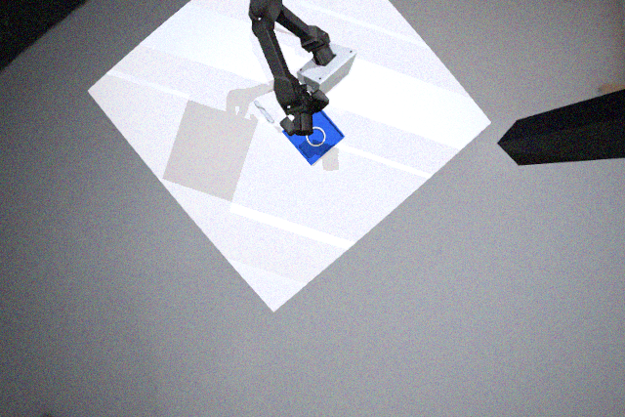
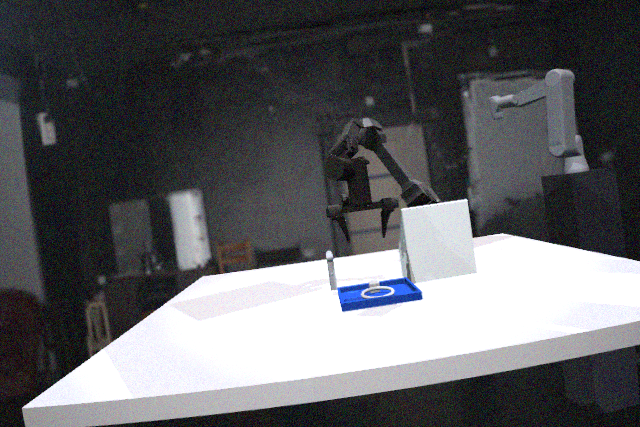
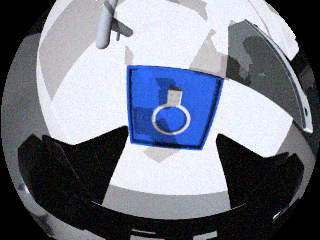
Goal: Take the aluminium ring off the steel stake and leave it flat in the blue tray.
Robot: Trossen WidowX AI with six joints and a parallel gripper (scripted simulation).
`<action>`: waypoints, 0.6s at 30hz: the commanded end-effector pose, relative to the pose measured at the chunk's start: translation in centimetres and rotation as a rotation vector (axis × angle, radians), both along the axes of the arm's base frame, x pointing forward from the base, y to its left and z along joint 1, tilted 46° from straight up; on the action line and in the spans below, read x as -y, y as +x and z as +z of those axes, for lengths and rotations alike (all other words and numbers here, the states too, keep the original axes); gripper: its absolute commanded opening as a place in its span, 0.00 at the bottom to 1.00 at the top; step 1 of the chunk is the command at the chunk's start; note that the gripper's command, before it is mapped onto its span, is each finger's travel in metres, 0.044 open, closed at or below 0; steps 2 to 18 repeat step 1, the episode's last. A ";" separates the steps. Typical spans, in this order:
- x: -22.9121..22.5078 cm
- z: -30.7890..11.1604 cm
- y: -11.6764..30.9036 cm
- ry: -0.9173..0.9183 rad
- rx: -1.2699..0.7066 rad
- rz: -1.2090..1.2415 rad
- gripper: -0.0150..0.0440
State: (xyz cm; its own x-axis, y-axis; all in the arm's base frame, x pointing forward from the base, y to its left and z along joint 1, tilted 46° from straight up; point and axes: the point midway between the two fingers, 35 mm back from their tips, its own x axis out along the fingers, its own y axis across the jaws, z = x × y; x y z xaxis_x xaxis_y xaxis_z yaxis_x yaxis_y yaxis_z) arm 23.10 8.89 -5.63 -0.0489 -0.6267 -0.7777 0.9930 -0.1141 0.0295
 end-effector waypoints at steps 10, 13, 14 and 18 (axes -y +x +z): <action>-0.1 0.0 0.1 0.002 0.003 0.002 1.00; -0.1 0.0 0.1 0.002 0.003 0.002 1.00; -0.1 0.0 0.1 0.002 0.003 0.002 1.00; -0.1 0.0 0.1 0.002 0.003 0.002 1.00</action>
